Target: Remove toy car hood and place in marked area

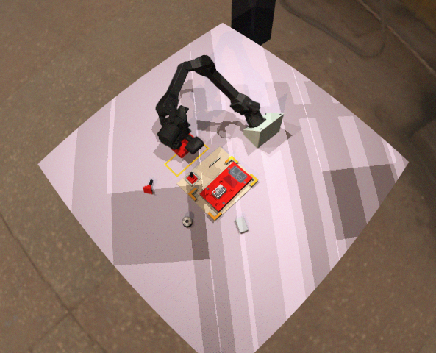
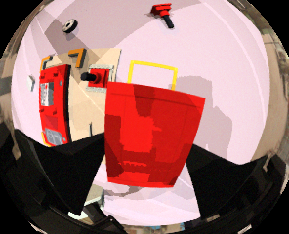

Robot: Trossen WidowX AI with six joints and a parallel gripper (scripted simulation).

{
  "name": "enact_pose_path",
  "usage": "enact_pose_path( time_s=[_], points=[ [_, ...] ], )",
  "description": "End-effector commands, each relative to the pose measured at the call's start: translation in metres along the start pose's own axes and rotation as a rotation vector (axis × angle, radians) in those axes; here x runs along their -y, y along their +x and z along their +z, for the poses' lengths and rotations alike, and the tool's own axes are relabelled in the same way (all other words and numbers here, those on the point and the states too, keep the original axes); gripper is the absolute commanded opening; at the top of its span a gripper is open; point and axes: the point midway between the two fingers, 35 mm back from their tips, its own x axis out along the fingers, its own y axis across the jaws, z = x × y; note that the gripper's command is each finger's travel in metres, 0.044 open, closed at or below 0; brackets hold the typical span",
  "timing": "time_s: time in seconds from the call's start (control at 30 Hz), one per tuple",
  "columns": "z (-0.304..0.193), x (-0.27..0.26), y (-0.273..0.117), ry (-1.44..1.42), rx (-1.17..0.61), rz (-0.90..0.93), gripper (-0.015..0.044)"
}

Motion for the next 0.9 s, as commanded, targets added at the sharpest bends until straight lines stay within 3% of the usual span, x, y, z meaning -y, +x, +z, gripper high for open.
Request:
enact_pose_path(
  time_s=[0.0, 0.87],
  points=[
    [-0.003, 0.002, 0.0, -0.01, -0.001, -0.004, 0.0],
    [-0.001, 0.002, 0.017, -0.01, 0.0, -0.002, 0.0]
  ],
)
